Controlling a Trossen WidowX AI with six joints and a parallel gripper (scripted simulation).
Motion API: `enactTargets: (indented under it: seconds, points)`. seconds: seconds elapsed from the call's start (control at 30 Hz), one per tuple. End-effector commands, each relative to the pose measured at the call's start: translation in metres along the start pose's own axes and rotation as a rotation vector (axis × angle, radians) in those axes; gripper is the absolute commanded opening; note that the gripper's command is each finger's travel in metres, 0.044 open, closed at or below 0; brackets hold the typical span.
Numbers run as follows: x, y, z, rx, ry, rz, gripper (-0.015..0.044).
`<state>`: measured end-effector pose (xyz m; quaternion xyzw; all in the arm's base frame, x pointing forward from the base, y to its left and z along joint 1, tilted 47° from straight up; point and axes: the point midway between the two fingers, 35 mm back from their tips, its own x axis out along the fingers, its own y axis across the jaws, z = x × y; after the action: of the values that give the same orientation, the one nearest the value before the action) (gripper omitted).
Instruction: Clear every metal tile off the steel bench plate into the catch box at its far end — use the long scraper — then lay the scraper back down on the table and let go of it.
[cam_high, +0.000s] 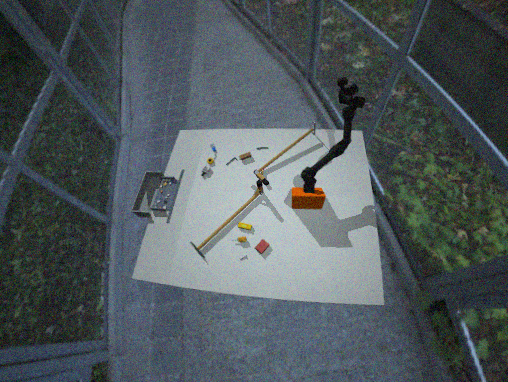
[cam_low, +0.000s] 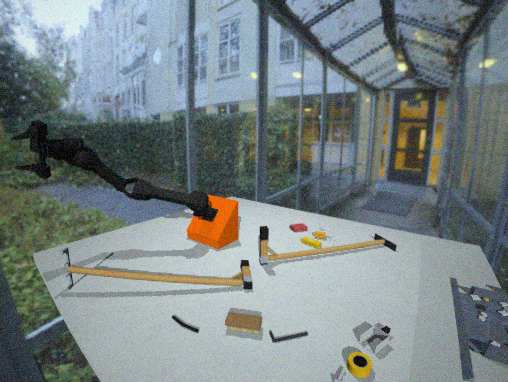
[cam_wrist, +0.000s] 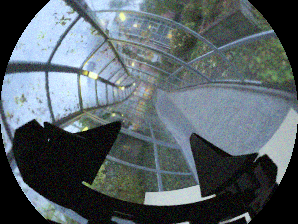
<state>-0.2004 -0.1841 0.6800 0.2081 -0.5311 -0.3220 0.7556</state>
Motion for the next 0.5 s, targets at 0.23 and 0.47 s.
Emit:
enactTargets:
  seconds: [0.23, 0.47]
  points:
    - [0.019, 0.044, -0.073, -0.049, 0.148, 0.081, 0.0440]
    - [0.022, 0.071, -0.117, -0.075, 0.238, 0.135, 0.0440]
